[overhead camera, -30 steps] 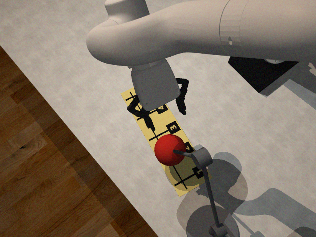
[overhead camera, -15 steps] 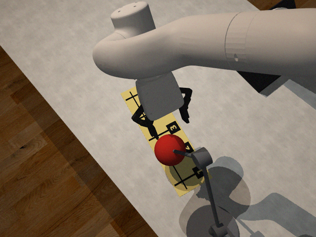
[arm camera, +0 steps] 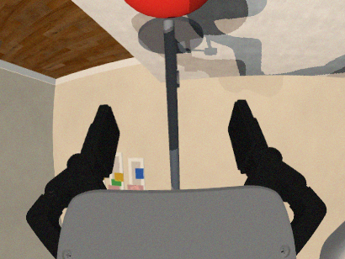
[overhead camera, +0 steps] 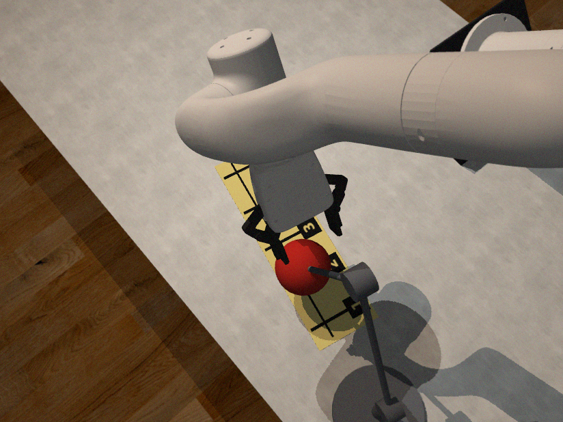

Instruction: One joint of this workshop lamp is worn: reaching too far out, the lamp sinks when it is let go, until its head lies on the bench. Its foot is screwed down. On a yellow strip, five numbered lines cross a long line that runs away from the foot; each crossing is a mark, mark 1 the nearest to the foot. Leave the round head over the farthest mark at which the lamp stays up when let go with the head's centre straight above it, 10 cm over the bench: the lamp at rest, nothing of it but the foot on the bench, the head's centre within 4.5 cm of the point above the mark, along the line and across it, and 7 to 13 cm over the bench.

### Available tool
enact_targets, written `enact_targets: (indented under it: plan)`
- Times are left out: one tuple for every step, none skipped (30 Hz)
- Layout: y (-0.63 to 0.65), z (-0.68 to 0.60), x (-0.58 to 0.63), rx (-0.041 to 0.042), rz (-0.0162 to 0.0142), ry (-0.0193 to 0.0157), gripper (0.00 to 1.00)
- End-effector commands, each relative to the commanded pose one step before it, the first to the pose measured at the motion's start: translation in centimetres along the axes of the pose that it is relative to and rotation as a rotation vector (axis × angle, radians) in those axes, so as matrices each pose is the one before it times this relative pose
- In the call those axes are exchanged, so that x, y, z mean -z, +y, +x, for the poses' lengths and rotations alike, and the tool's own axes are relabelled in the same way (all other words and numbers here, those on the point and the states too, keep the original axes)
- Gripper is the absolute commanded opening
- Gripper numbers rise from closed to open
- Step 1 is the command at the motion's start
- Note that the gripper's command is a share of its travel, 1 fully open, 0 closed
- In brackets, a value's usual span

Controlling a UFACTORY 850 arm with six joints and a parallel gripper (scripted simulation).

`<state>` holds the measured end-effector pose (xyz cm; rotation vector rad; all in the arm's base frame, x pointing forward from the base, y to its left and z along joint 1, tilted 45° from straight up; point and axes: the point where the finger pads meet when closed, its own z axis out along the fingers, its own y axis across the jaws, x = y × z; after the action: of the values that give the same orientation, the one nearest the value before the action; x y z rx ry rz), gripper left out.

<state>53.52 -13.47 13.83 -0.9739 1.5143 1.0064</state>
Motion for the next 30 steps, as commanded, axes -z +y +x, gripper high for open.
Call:
enact_targets:
  plan:
    - [-0.056,-0.068,-1.052,0.00120,0.00107,0.00446,1.00]
    - [0.002,-0.003,-0.229,-0.00008,-0.00003,0.00089,1.00]
    - [0.002,-0.003,-0.229,-0.00008,-0.00003,0.00089,1.00]
    - [0.000,0.000,0.000,0.00000,0.00000,0.00000,1.00]
    - [0.000,0.000,0.000,0.00000,0.00000,0.00000,1.00]
    - [0.001,0.001,-0.234,-0.00004,-0.00002,0.00058,1.00]
    - [0.001,0.001,-0.234,-0.00004,-0.00002,0.00058,1.00]
    - [0.001,0.001,-0.234,-0.00004,-0.00002,0.00058,1.00]
    - [0.001,0.001,-0.234,-0.00004,-0.00002,0.00058,1.00]
    - [0.001,0.000,-0.234,-0.00004,-0.00002,0.00058,1.00]
    - [0.001,0.000,-0.234,-0.00004,-0.00002,0.00058,1.00]
    - [0.001,0.000,-0.234,-0.00004,-0.00002,0.00058,1.00]
    - [0.001,0.000,-0.234,-0.00004,-0.00002,0.00058,1.00]
    - [0.001,0.000,-0.234,-0.00004,-0.00002,0.00058,1.00]
    - [0.001,0.000,-0.234,-0.00004,-0.00002,0.00058,1.00]
    - [0.001,0.000,-0.234,-0.00004,-0.00002,0.00058,1.00]
    - [0.001,-0.001,-0.234,-0.00004,-0.00002,0.00058,1.00]
    - [0.001,-0.001,-0.234,-0.00004,-0.00002,0.00058,1.00]
    - [0.001,-0.001,-0.234,-0.00004,-0.00002,0.00058,1.00]
    - [0.001,-0.001,-0.234,-0.00004,-0.00002,0.00058,1.00]
    - [0.000,0.000,0.000,0.00000,0.00000,0.00000,1.00]
    - [0.000,0.000,0.000,0.00000,0.00000,0.00000,1.00]
    - [-0.003,-0.009,-0.068,0.00003,0.00005,-0.00007,1.00]
    - [-0.003,-0.009,-0.068,0.00003,0.00005,-0.00007,1.00]
    - [-0.003,-0.009,-0.068,0.00003,0.00005,-0.00007,1.00]
    - [-0.003,-0.009,-0.068,0.00003,0.00005,-0.00007,1.00]
    - [-0.003,-0.009,-0.068,0.00003,0.00005,-0.00007,1.00]
    - [-0.003,-0.009,-0.068,0.00003,0.00005,-0.00007,1.00]
    - [-0.003,-0.009,-0.068,0.00003,0.00005,-0.00007,1.00]
    - [-0.003,-0.009,-0.068,0.00003,0.00005,-0.00007,1.00]
